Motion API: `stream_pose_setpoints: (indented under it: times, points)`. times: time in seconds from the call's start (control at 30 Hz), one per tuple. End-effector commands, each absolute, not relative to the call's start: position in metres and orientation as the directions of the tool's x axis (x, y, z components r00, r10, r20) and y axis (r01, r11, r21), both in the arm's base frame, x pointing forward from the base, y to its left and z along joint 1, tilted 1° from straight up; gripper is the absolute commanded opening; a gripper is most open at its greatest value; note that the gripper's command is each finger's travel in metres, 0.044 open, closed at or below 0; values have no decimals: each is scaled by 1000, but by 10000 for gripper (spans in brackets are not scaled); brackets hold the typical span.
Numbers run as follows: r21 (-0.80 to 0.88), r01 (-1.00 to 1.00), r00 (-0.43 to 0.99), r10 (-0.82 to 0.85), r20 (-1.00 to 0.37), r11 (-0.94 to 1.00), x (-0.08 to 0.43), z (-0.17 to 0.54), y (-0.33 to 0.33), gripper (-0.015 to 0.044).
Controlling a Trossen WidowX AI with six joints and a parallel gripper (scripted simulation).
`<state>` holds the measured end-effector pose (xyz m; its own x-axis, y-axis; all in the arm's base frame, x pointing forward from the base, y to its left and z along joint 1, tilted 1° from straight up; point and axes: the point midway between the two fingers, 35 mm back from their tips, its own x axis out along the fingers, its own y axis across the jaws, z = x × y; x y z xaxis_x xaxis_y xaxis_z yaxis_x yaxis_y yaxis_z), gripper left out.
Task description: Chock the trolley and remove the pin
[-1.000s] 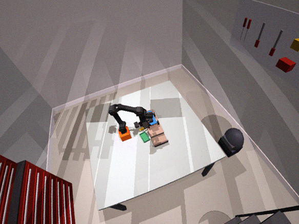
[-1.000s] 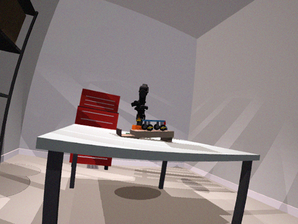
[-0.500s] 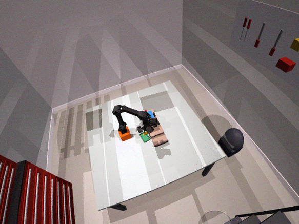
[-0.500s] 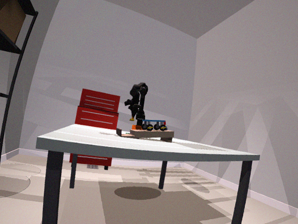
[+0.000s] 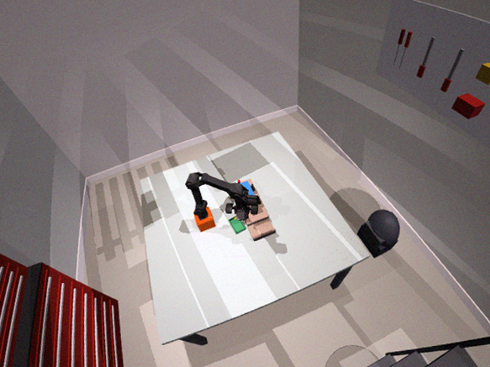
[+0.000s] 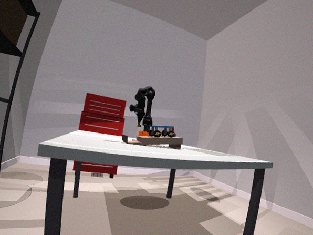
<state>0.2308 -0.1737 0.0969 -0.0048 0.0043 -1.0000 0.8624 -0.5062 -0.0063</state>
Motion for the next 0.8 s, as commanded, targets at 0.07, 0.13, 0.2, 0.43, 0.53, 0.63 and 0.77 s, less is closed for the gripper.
stream_pose_setpoints:
  times: [0.07,0.13,0.2,0.43,0.53,0.63,0.77]
  points:
    - [-22,753,-7,26,-1000,-657,232,96,-174,0]
    - [-27,703,-7,31,-999,-711,232,96,-175,0]
    - [-32,649,-6,37,-999,-760,232,96,-175,0]
    - [-52,437,-3,57,-998,-898,231,96,-176,0]
    - [-62,337,-1,65,-998,-939,231,96,-176,0]
    - [-72,233,0,74,-997,-970,231,96,-177,0]
    - [-84,90,3,85,-996,-992,231,96,-177,0]
